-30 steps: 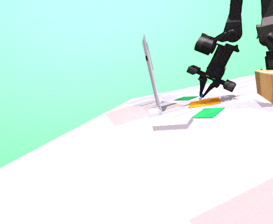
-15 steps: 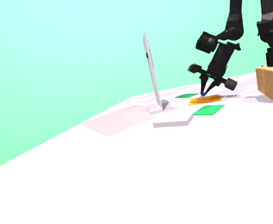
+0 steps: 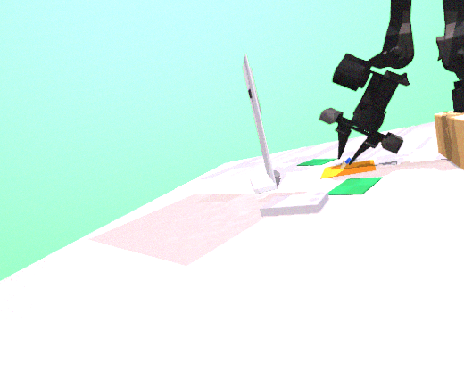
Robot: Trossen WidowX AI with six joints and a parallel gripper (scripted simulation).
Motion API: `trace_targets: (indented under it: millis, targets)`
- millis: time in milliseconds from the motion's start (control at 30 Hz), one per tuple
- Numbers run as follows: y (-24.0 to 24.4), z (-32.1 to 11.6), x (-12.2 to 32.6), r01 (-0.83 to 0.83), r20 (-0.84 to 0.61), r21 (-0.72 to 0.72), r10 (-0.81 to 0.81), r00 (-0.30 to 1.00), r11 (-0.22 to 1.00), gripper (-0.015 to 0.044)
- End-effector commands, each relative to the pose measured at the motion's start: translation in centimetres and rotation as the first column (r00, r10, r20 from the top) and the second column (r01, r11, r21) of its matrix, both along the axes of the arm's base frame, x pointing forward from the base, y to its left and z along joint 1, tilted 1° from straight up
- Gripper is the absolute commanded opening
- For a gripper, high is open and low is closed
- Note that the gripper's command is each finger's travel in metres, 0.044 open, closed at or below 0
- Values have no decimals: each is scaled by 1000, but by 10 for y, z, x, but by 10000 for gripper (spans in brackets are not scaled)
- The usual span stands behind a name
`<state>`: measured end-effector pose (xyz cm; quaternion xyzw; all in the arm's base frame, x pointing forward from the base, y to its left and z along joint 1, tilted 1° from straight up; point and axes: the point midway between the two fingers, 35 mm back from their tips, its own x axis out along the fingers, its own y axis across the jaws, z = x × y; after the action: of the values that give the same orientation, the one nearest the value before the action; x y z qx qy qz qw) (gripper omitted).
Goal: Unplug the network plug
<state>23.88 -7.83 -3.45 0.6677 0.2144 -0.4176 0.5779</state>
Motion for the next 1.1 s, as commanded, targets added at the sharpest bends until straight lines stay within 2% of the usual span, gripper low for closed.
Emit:
trace_targets:
  millis: [0, 1067]
  targets:
    - [0, 0, 0, 0, 0, 0, 0, 1000, 1000, 156]
    - [2, 14, -8, 1, -1, 0, -1, 1000, 1000, 156]
